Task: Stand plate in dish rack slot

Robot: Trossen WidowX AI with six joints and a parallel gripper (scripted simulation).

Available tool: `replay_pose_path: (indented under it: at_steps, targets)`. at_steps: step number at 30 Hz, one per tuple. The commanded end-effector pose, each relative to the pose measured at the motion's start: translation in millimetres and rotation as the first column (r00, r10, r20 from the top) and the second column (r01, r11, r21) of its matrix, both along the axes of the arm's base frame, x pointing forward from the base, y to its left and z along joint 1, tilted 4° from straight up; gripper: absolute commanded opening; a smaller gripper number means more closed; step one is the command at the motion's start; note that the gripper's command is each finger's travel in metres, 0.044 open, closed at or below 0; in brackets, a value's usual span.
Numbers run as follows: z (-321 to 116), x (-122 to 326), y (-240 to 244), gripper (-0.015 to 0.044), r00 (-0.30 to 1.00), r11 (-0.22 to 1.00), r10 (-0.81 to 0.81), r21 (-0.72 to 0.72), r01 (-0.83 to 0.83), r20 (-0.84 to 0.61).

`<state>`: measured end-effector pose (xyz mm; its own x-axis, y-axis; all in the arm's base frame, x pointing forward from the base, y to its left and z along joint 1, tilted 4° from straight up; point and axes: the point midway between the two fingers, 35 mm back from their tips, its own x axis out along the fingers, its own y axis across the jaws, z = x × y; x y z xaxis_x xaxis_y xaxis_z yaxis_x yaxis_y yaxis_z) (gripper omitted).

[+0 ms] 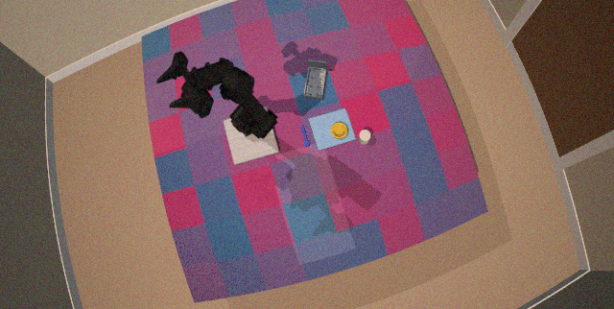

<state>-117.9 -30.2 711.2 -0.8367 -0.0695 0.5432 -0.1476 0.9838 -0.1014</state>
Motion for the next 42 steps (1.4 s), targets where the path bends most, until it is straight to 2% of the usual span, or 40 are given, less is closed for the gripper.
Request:
replay_pose_path:
  at_steps: [1,10,20,31,42]
  targets:
    - [-2.5,-7.7,37.0,0.0400,0.998,0.990,-0.055,-0.132,0.055,0.002]
    - [-13.0,-8.2,109.3,0.0400,0.984,0.914,-0.176,-0.371,0.162,-0.002]
    - [-31.2,12.3,186.1,0.0400,0.947,0.762,-0.320,-0.598,0.249,-0.014]
    - [-59.9,58.3,258.1,0.0400,0.872,0.541,-0.488,-0.796,0.273,-0.032]
    - [-91.9,123.3,306.3,0.0400,0.752,0.326,-0.656,-0.923,0.204,-0.066]
